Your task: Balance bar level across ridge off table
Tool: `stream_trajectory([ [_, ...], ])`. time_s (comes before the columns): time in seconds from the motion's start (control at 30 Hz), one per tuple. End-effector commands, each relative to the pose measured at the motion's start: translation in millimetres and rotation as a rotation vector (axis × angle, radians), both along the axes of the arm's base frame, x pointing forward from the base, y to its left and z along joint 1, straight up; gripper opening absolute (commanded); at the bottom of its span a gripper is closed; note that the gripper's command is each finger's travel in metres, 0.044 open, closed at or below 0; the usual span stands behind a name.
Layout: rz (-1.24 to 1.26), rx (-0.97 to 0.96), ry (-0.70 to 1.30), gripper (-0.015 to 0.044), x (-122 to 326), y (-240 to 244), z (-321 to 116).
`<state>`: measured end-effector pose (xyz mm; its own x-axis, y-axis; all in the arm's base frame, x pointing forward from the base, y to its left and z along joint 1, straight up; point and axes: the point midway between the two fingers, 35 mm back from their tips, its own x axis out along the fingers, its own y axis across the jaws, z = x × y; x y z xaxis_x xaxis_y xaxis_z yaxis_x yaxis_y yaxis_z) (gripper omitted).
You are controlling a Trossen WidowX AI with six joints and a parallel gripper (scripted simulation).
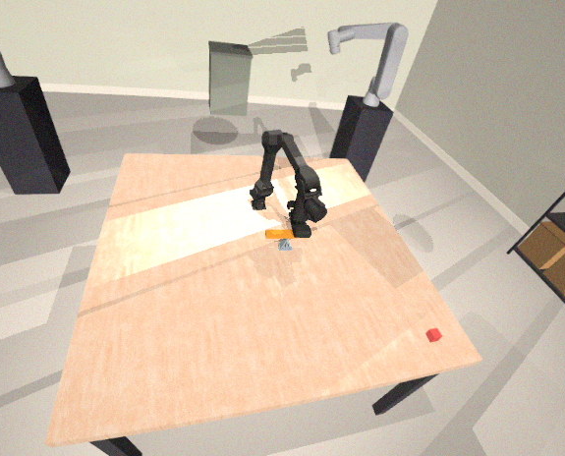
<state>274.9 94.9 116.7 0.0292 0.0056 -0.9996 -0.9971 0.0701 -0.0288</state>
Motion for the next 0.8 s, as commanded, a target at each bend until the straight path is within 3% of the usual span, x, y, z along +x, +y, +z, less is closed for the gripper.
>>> stream_trajectory([
  [0.0, -0.001, 0.003, 0.004, 0.0000, -0.6, 0.6, -2.5],
  [0.77, -0.001, 0.003, 0.004, 0.0000, -0.7, 0.9, -0.9],
])
